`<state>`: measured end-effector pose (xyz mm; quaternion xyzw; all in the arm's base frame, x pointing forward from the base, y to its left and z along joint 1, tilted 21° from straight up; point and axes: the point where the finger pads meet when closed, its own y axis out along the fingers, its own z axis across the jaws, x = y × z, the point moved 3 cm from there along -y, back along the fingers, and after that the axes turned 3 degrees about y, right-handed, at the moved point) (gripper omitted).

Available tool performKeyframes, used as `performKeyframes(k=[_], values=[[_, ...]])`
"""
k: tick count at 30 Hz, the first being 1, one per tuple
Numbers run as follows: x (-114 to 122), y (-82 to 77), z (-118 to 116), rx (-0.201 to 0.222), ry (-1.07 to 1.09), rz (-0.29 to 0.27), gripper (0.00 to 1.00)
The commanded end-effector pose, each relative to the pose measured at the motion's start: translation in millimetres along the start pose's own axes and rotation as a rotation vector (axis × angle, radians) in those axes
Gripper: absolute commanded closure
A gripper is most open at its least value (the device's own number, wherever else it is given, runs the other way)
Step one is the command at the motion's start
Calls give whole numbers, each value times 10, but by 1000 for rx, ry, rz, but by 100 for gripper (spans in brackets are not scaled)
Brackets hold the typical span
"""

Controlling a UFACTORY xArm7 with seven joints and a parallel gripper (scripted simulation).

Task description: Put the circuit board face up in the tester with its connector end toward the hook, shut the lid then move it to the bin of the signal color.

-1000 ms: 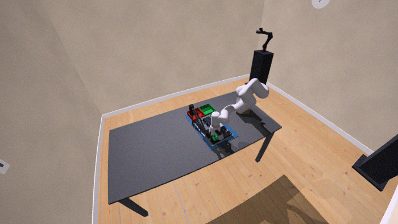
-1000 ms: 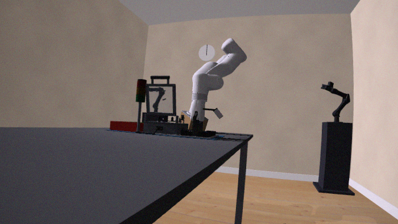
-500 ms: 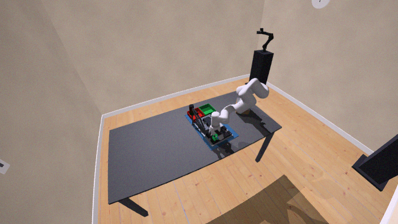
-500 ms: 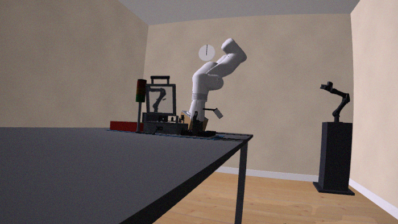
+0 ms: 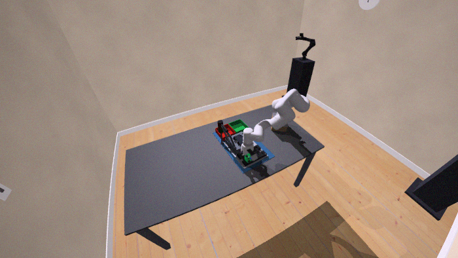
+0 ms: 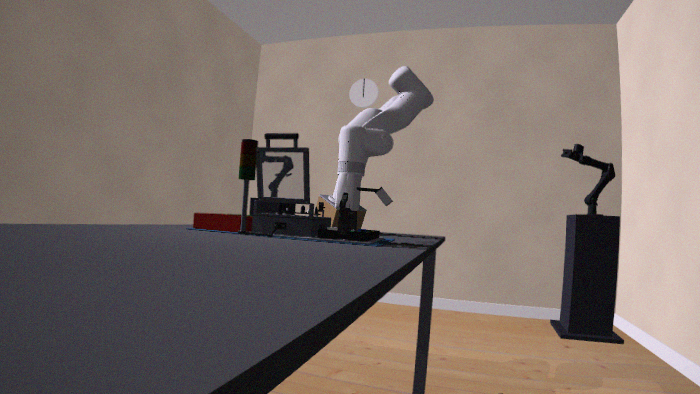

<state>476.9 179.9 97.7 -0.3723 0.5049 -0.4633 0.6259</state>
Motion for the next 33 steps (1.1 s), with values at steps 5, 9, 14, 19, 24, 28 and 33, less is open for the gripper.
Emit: performKeyframes(k=[5, 9, 14, 19, 24, 28, 33], values=[[1, -119, 13, 3, 1, 1, 21], [1, -162, 13, 3, 1, 0, 21], [1, -213, 13, 3, 1, 1, 21], [2, -233, 13, 3, 1, 1, 21], [2, -234, 13, 3, 1, 1, 21], [2, -254, 13, 3, 1, 1, 21], [2, -391, 12, 3, 1, 1, 21]])
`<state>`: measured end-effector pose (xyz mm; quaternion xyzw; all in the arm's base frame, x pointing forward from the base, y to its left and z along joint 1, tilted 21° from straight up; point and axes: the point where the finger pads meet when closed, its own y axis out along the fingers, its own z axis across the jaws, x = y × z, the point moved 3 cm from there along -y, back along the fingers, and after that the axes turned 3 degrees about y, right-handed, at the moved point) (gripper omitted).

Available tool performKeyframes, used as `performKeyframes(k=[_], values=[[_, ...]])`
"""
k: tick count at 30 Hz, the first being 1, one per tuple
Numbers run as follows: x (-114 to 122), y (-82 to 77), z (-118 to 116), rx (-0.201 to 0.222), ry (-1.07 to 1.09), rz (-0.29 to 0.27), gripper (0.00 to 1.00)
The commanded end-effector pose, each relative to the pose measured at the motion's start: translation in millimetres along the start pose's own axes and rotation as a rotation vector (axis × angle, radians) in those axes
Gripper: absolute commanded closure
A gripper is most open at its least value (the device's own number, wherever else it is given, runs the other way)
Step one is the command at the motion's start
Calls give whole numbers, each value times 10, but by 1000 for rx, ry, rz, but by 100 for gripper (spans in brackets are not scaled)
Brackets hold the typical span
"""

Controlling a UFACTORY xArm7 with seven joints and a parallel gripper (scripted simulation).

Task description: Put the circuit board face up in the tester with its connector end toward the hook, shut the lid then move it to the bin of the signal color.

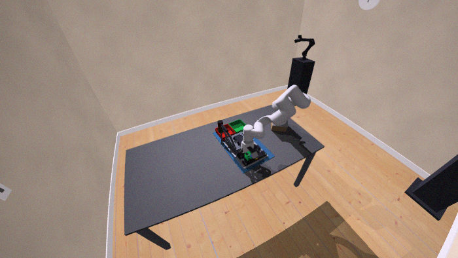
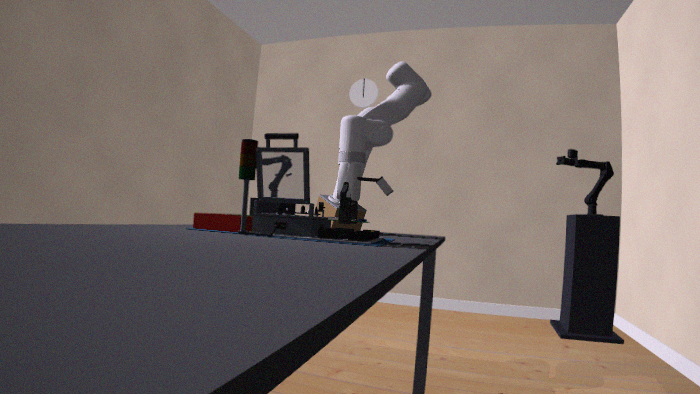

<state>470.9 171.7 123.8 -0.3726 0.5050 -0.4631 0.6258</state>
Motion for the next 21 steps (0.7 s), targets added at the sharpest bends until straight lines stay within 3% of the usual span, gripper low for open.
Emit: performKeyframes(k=[1, 13, 21], values=[[2, -152, 14, 4, 1, 1, 21], [2, -577, 13, 4, 1, 1, 21], [2, -654, 12, 4, 1, 1, 21]])
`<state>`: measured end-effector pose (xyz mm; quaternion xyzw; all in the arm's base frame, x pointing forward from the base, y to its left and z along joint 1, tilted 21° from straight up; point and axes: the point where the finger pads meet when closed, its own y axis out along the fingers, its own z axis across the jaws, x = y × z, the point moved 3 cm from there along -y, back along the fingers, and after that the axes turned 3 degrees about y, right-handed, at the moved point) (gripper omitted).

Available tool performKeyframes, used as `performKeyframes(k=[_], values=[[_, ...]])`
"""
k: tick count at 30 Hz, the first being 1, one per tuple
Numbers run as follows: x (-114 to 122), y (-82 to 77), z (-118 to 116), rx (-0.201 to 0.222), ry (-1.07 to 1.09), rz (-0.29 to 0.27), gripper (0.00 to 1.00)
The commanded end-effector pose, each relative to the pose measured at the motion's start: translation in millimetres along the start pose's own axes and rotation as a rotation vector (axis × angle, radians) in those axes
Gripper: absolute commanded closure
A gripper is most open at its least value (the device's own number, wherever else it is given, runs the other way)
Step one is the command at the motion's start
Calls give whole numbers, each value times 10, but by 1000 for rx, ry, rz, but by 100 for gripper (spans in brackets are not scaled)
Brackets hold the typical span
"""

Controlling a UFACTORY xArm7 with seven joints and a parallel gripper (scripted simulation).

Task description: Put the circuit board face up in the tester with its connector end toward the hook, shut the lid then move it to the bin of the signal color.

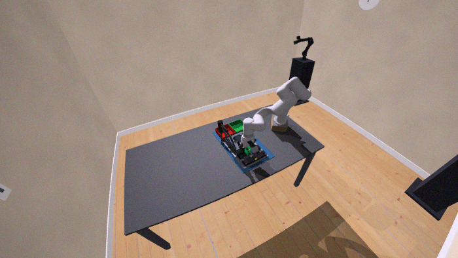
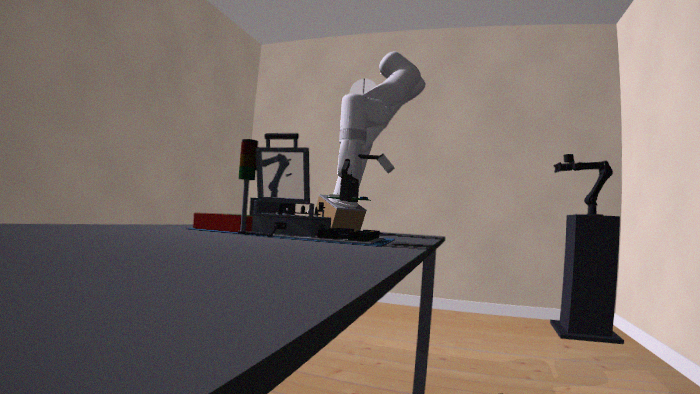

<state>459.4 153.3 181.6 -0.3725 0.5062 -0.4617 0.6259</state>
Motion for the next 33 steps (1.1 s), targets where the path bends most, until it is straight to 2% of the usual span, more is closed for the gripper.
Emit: performKeyframes(k=[1, 20, 33], values=[[-1, -36, 2, 7, 1, -2, 21], [-1, -36, 2, 6, -15, -2, 21], [-1, -36, 2, 6, -137, -3, 21]])
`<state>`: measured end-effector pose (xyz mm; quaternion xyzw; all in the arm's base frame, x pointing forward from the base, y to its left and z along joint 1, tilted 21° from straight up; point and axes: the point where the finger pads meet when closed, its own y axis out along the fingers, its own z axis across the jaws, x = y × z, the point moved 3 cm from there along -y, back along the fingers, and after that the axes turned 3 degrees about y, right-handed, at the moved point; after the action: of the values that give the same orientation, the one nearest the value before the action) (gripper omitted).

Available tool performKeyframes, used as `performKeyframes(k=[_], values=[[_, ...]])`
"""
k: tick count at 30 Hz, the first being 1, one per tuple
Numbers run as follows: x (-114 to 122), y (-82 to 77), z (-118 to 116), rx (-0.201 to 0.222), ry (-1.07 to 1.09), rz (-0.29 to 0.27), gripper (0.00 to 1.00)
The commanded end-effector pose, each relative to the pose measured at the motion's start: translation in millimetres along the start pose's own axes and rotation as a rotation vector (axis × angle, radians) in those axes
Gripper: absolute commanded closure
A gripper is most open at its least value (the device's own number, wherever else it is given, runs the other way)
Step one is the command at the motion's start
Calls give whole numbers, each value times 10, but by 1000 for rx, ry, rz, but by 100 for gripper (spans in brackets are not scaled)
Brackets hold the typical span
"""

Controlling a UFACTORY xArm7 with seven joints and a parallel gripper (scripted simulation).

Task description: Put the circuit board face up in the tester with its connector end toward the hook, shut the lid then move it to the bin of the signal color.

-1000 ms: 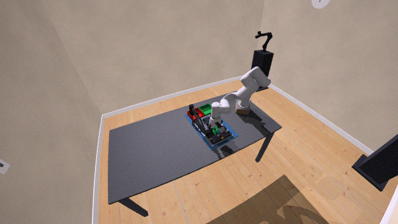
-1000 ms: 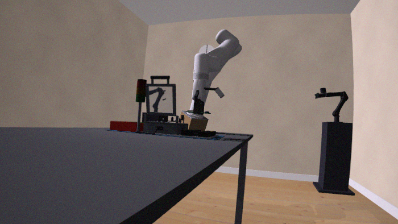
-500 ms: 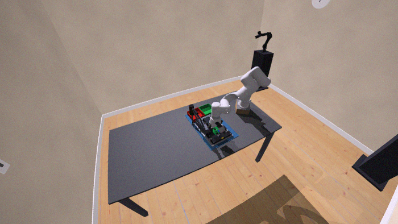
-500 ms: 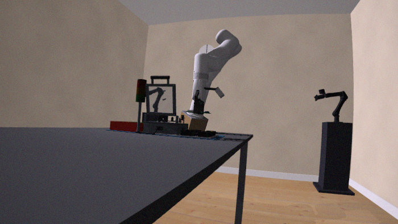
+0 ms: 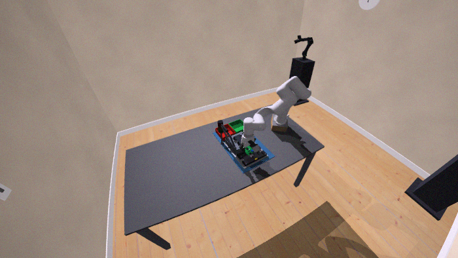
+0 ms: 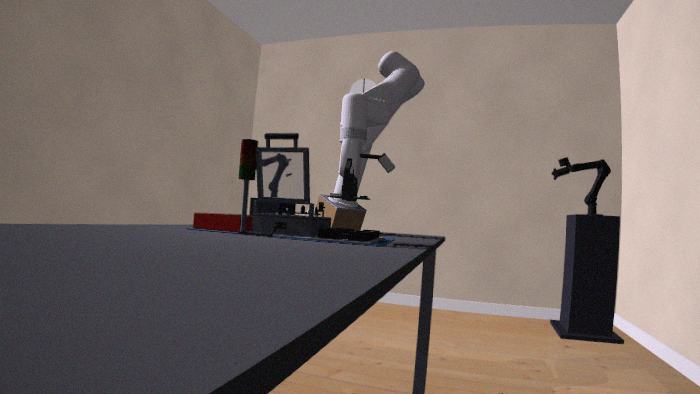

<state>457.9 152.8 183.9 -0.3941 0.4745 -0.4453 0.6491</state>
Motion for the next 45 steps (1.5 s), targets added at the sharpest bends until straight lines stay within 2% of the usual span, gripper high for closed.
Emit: performKeyframes(k=[1, 6, 19, 21, 45], values=[[4, -11, 12, 4, -58, 1, 21], [4, -11, 12, 4, -112, 1, 21], [4, -11, 12, 4, -451, 0, 21], [4, -11, 12, 4, -451, 0, 21], [4, -11, 12, 4, -1245, -2, 21]])
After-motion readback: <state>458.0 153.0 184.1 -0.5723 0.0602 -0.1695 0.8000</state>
